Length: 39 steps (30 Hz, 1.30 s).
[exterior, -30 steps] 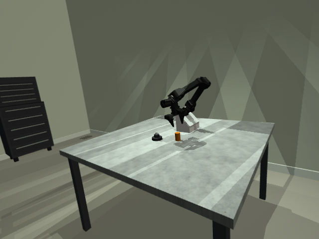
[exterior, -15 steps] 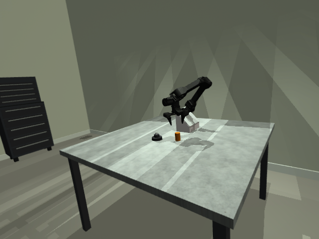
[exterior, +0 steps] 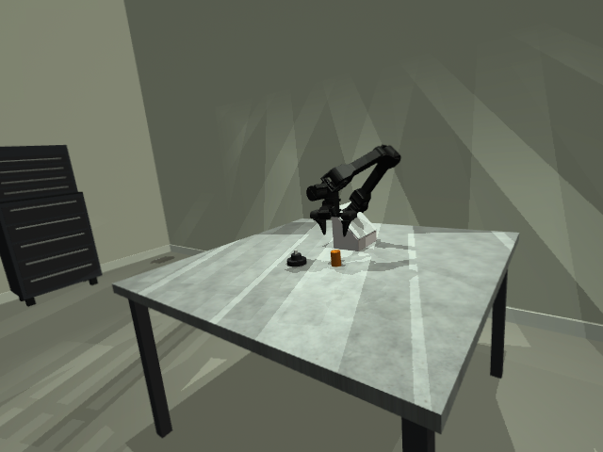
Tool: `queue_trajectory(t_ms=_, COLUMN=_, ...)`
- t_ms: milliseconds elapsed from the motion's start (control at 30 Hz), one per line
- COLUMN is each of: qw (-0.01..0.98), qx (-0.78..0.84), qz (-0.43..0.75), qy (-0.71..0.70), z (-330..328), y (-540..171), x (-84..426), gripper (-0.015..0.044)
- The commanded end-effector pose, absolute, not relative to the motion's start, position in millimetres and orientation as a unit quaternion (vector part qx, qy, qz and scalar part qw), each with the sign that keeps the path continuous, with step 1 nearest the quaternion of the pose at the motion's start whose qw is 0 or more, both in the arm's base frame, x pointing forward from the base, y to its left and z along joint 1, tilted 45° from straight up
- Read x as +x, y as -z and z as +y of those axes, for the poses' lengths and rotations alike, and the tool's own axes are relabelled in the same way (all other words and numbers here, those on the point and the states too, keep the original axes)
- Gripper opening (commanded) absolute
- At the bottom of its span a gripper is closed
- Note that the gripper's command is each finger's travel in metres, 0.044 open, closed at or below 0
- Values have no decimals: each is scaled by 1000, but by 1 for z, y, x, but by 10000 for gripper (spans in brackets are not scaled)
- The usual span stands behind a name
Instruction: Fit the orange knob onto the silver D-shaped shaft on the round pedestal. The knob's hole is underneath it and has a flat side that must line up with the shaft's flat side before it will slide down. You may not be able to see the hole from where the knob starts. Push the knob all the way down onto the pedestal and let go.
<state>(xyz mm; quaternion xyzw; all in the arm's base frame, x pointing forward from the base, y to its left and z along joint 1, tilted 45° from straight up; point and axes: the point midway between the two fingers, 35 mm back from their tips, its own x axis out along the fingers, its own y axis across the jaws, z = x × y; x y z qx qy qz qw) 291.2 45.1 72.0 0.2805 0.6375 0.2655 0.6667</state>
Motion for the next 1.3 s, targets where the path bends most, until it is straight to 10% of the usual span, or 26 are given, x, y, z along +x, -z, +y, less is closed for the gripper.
queue_trajectory(t_ms=0, qw=497, qx=526, qz=690, qy=18, z=46, y=-73, x=293, gripper=440)
queue_trajectory(t_ms=1267, qw=425, qx=586, qz=682, qy=106, z=86, y=-32, x=295, gripper=440)
